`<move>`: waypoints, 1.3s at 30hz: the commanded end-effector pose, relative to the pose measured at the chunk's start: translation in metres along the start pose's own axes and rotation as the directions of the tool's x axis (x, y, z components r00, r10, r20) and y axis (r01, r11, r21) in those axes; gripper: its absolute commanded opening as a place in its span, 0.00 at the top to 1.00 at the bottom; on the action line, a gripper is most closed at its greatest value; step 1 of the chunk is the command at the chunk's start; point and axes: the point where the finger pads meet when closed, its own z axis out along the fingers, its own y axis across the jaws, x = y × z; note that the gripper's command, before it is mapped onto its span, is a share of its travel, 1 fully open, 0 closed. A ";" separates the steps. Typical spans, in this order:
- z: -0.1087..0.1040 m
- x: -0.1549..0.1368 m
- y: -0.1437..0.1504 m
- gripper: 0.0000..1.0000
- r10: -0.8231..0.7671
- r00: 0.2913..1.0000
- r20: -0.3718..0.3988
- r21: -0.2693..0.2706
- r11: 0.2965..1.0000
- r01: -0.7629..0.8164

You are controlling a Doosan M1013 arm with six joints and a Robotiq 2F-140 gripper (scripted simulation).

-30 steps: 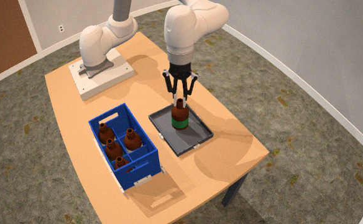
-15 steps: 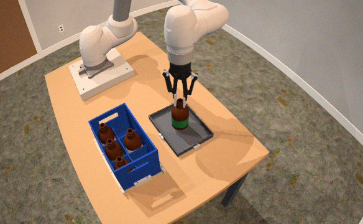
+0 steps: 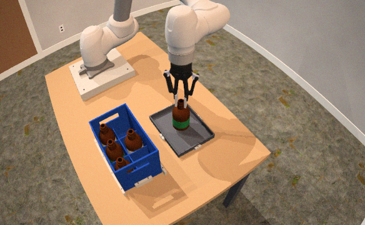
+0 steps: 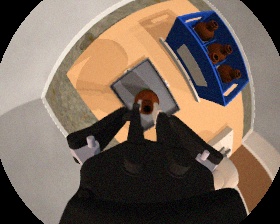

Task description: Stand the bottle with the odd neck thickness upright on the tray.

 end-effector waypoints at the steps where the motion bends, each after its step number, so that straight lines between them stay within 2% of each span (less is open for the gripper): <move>1: 0.000 0.000 0.000 1.00 0.000 1.000 0.000 0.000 1.000 0.000; 39: 0.012 0.000 0.000 1.00 0.000 1.000 0.000 0.000 1.000 0.000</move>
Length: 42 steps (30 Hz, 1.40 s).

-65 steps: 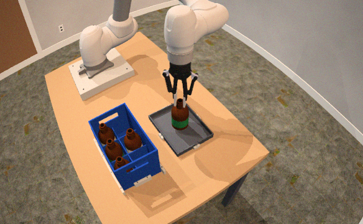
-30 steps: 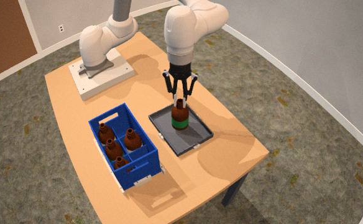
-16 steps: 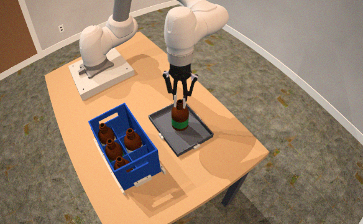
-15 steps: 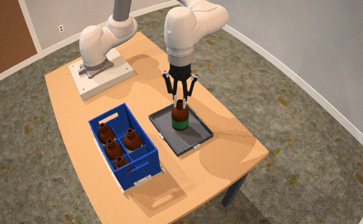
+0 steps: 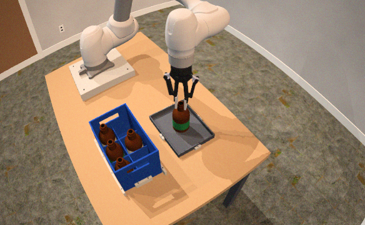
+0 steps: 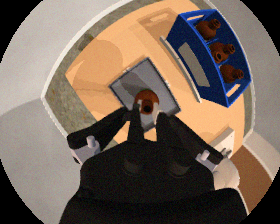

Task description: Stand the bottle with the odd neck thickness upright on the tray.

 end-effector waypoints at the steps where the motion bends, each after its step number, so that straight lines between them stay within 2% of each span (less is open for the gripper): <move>1: 0.000 0.000 0.000 1.00 0.000 1.000 0.000 0.000 1.000 0.000; 42: 0.006 0.000 0.000 1.00 0.000 1.000 0.000 0.000 1.000 0.000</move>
